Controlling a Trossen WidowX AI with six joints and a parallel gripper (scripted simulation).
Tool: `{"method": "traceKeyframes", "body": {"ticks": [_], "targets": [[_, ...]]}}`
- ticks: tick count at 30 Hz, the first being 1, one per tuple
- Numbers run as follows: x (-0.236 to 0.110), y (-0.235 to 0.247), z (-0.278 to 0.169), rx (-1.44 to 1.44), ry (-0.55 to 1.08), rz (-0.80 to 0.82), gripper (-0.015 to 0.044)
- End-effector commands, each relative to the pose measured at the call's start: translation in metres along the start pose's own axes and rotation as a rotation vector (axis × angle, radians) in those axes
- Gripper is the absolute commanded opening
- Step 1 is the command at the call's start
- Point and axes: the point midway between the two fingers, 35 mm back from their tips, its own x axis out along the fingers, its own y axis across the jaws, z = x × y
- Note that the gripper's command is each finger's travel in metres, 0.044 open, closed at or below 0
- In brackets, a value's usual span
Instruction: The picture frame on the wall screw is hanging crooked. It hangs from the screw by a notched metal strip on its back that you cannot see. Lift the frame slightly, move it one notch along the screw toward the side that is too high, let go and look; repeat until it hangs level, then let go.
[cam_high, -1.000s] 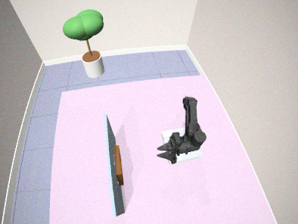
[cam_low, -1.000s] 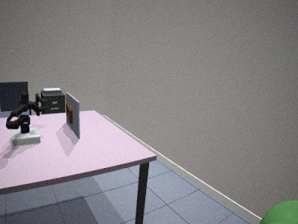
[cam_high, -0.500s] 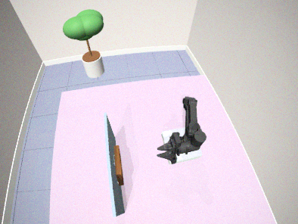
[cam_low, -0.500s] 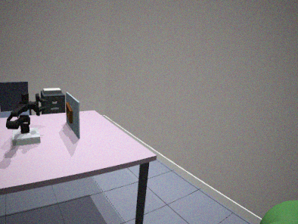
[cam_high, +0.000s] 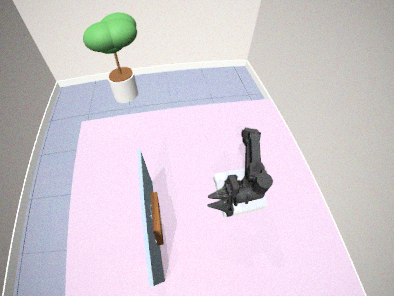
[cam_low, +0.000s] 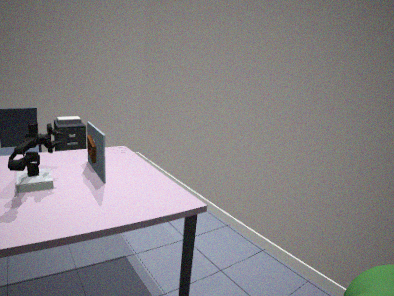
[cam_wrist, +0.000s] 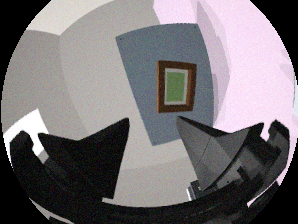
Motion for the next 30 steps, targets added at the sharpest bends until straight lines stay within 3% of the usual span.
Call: {"method": "traceKeyframes", "body": {"ticks": [1, 11, 23, 30], "targets": [[0.0, -0.001, 0.0, 0.001, 0.003, -0.002, 0.026], [0.003, -0.002, -0.002, 0.0, 0.0, 0.0, 0.026], [0.069, -0.033, 0.009, 0.001, 0.004, 0.005, 0.026], [0.075, -0.037, 0.016, 0.001, 0.004, 0.005, 0.026]]}}
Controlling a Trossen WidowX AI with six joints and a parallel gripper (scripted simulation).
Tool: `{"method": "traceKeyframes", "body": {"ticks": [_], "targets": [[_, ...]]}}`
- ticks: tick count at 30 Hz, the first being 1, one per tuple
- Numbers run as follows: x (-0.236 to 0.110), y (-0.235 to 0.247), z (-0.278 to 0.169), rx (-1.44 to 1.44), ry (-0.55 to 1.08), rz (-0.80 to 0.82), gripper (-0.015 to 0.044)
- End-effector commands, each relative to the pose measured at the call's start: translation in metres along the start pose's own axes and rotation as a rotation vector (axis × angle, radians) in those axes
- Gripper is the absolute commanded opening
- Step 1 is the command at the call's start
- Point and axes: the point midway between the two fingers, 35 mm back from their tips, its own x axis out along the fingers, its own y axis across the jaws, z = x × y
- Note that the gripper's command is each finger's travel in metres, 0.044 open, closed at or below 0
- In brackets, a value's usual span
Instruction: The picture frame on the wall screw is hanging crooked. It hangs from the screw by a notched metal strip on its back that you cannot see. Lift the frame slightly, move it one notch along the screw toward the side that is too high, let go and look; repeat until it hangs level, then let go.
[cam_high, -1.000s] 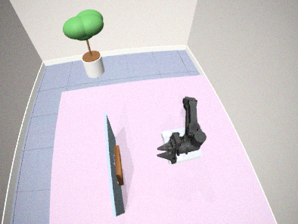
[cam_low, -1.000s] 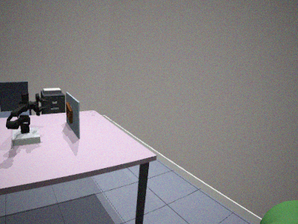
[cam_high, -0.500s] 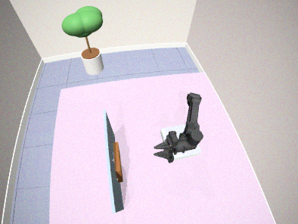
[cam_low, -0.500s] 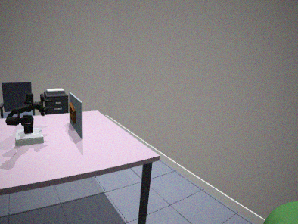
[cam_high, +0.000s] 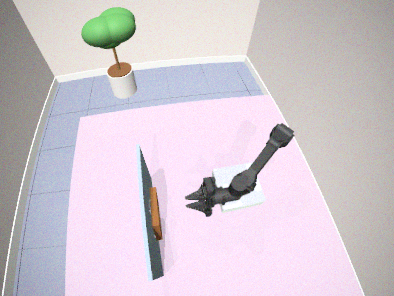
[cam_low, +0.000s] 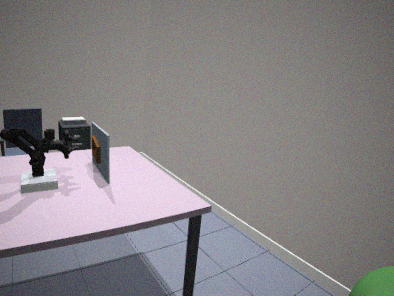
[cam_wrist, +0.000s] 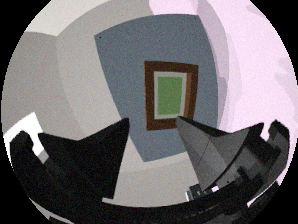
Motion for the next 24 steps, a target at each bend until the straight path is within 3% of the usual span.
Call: {"method": "traceKeyframes", "body": {"ticks": [1, 12, 24], "targets": [[0.0, 0.0, 0.002, 0.0, 0.009, 0.001, 0.026], [0.001, 0.003, 0.005, -0.002, 0.007, -0.003, 0.026], [0.062, 0.005, 0.002, 0.0, 0.01, 0.005, 0.026]]}}
